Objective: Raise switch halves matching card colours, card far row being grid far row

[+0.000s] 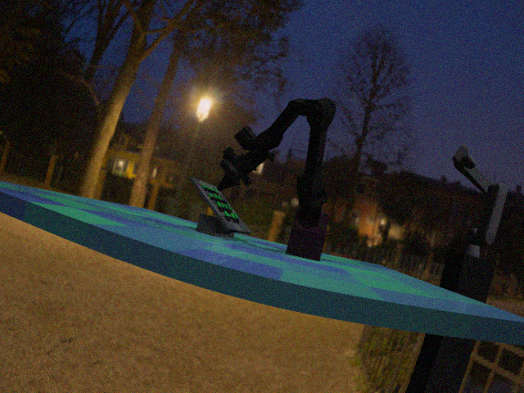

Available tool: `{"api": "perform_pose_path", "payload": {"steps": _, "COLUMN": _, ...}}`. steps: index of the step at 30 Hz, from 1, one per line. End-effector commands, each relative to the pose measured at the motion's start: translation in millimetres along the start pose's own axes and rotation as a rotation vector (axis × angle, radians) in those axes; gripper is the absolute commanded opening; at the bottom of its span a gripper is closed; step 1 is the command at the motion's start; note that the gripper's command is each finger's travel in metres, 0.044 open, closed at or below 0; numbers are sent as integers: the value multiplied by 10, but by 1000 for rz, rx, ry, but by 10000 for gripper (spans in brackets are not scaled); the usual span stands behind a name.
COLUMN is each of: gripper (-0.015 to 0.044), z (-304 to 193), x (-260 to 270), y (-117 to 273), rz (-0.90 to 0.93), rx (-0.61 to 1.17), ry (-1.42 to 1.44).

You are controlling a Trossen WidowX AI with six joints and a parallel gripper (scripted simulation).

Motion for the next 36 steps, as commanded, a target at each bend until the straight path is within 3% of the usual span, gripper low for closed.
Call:
{"api": "perform_pose_path", "payload": {"steps": 1, "gripper": 0, "z": -13, "x": -7, "y": -67, "rz": -2, "rx": 4, "ry": -6}}
{"api": "perform_pose_path", "payload": {"steps": 36, "gripper": 0, "z": -15, "x": -7, "y": -109, "rz": -2, "rx": 4, "ry": -6}}
Point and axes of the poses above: the point midway between the two fingers, 35 mm back from their tips, its own y axis back along the fingers, its own x axis across the jaws, z = x × y, the point moved 7 cm from there along y, back along the fingers, and after that the axes turned 1 degree about -y, right-handed, at the moved point
